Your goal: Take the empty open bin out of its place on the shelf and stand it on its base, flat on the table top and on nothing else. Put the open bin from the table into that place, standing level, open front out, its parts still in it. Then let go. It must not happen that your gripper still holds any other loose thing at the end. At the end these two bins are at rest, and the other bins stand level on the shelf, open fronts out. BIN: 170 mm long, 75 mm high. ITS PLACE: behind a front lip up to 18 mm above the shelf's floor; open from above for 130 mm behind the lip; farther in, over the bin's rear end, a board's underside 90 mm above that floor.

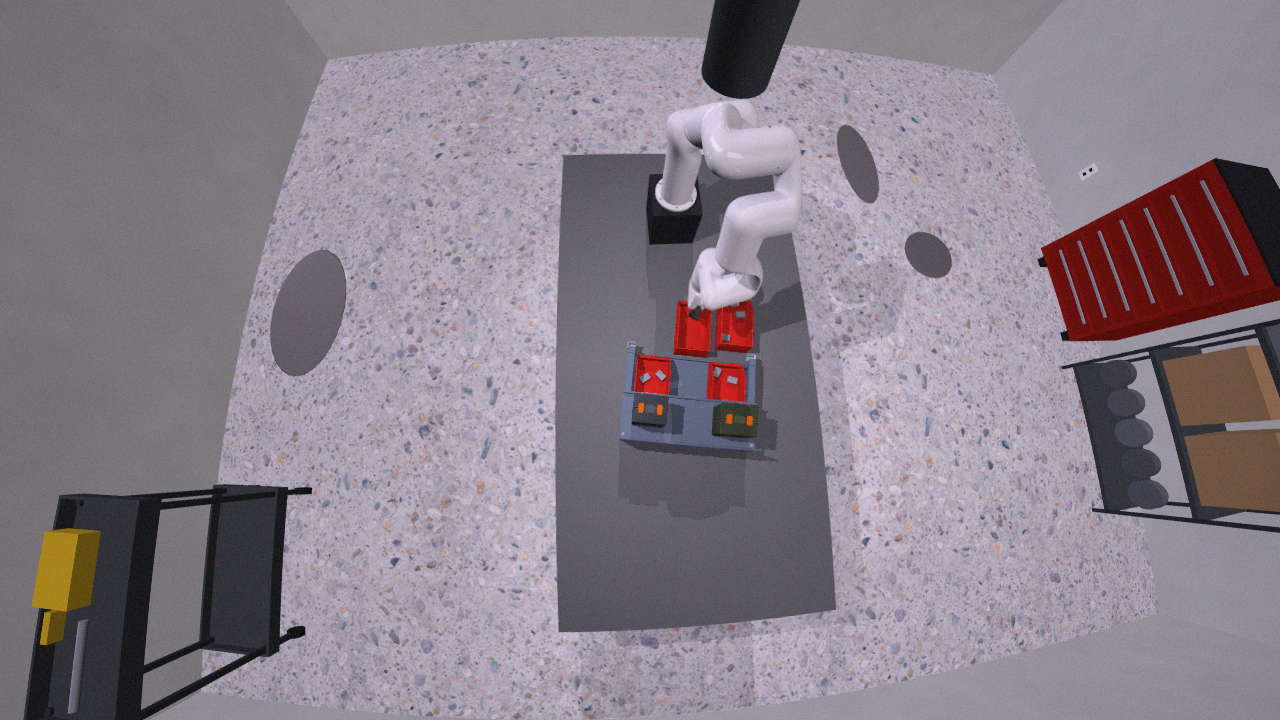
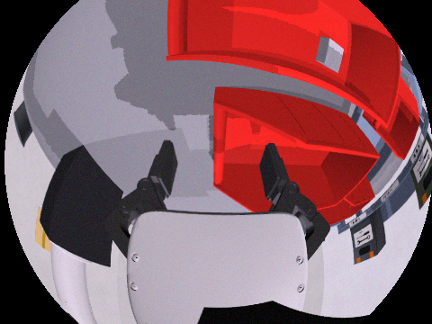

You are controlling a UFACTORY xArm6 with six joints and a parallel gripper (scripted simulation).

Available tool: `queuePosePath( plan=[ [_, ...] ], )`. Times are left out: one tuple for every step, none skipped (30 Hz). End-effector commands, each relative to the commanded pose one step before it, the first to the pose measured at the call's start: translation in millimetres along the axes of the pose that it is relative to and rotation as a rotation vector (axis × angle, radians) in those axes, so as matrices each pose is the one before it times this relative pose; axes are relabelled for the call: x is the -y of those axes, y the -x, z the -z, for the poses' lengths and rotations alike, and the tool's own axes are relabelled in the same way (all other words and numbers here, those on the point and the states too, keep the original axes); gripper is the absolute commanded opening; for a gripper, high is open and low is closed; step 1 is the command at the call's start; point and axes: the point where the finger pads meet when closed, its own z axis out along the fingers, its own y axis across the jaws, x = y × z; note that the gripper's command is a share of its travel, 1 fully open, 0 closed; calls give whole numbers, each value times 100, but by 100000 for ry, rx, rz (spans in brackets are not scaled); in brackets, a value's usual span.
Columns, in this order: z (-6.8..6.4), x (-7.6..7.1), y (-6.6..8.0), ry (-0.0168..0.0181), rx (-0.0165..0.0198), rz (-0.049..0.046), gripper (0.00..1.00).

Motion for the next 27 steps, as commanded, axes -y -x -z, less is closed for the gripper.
queuePosePath(
  plan=[
    [334, -100, -36, 196, -75, -2, 95],
    [0, 0, 0, 0, 0, 0, 95],
    [107, 0, 0, 0, 0, 0, 95],
    [120, 0, 0, 0, 0, 0, 95],
    [132, 0, 0, 0, 0, 0, 95],
    [144, 1, 0, 0, 0, 0, 95],
    [157, 0, 0, 0, 0, 0, 95],
    [168, 0, 0, 0, 0, 0, 95],
    [179, 1, 0, 0, 0, 0, 95],
    [190, -1, 0, 0, 0, 0, 95],
    [200, 0, 0, 0, 0, 0, 95],
    [209, 0, 0, 0, 0, 0, 95],
    [217, -1, 0, 0, 0, 0, 95],
    [224, 1, 0, 0, -1, 0, 95],
    [232, -1, 0, 0, 1, 0, 95],
    [236, 1, 0, 0, 0, 0, 95],
    [242, -1, 0, 0, 0, 0, 95],
    [0, 0, 0, 0, 0, 0, 95],
    [0, 0, 0, 0, 0, 0, 95],
    [245, 1, 0, 0, 0, 0, 95],
    [248, -1, 0, 0, 0, 0, 95],
    [249, 1, 0, 0, 0, 0, 95],
    [250, -1, 0, 0, 0, 0, 95],
    [248, 1, 0, 0, 0, 0, 95],
    [247, -1, 0, 0, 0, 0, 95],
    [244, 0, 0, 0, 0, 0, 95],
    [240, 0, 0, 0, 0, 0, 95]
  ],
)
